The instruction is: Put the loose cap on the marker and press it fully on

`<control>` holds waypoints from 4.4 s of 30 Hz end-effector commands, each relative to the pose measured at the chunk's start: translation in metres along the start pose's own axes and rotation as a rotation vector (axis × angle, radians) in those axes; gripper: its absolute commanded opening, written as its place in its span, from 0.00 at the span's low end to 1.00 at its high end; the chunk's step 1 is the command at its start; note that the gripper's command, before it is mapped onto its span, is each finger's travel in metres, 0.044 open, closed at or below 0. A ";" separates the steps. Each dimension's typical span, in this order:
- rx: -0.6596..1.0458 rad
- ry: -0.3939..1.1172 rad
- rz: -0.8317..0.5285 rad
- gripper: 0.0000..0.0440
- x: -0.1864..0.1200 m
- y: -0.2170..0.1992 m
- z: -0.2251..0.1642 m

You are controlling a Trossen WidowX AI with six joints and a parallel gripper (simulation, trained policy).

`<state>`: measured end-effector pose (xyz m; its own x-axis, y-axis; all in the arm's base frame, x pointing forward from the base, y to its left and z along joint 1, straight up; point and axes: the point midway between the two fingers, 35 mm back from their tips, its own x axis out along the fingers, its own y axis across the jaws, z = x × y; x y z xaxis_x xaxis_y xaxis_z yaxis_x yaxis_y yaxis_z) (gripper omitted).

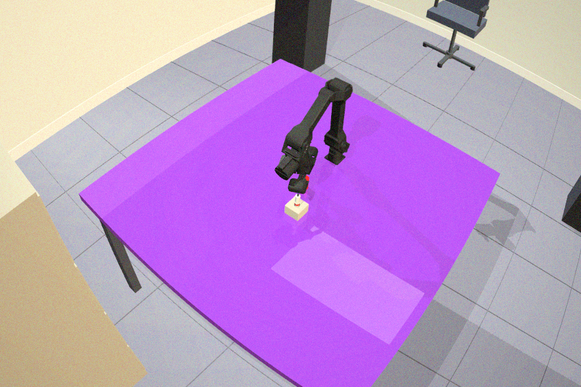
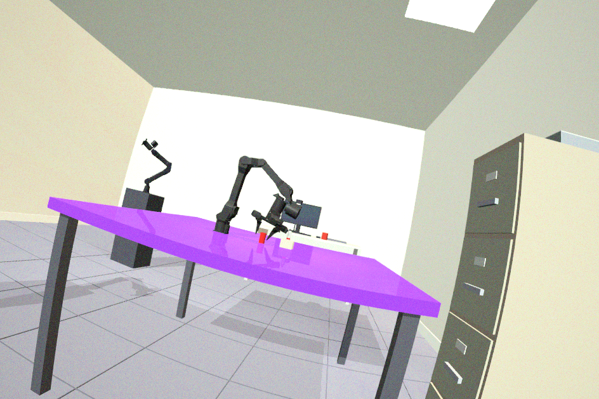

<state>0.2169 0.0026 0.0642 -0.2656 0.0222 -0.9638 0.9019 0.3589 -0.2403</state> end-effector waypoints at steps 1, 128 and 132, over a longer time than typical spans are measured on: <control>-0.022 -0.009 -0.004 0.63 0.006 0.000 0.001; -0.194 -0.051 0.104 0.69 -0.047 0.088 -0.021; -0.201 -0.054 0.127 0.90 -0.049 0.089 -0.021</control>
<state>0.3071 0.0535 0.0923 -0.1293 0.0280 -0.9912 0.8428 0.5298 -0.0949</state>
